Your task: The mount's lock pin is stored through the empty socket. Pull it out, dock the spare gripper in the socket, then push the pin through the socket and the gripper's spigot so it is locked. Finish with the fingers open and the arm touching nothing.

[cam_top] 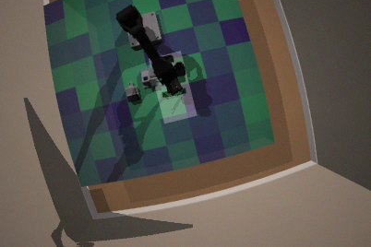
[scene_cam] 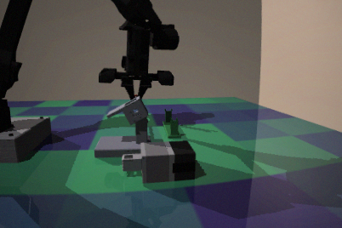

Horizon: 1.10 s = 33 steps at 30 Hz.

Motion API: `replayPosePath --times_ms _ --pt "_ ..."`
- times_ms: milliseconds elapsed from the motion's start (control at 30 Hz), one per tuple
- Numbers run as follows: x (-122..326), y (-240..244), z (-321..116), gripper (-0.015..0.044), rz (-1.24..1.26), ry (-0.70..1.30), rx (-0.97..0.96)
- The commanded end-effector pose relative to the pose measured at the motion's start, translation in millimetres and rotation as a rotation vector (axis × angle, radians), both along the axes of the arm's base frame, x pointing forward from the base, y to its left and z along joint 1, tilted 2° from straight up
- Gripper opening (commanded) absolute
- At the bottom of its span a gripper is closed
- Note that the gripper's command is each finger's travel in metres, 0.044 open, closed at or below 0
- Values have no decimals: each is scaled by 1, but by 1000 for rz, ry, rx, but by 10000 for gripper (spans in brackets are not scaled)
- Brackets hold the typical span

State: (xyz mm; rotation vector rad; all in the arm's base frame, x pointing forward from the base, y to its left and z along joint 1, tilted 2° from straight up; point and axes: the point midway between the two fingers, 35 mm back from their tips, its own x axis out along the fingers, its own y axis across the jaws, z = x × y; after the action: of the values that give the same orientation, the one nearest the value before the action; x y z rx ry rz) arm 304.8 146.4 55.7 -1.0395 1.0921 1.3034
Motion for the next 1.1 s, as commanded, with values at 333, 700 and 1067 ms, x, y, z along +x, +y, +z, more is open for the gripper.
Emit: replayPosePath --times_ms 333,700,1067 --pt "2 11 5 0 -3 5 -3" --pt "2 19 7 0 -3 12 -4" --pt "-1 18 19 0 1 23 -8"
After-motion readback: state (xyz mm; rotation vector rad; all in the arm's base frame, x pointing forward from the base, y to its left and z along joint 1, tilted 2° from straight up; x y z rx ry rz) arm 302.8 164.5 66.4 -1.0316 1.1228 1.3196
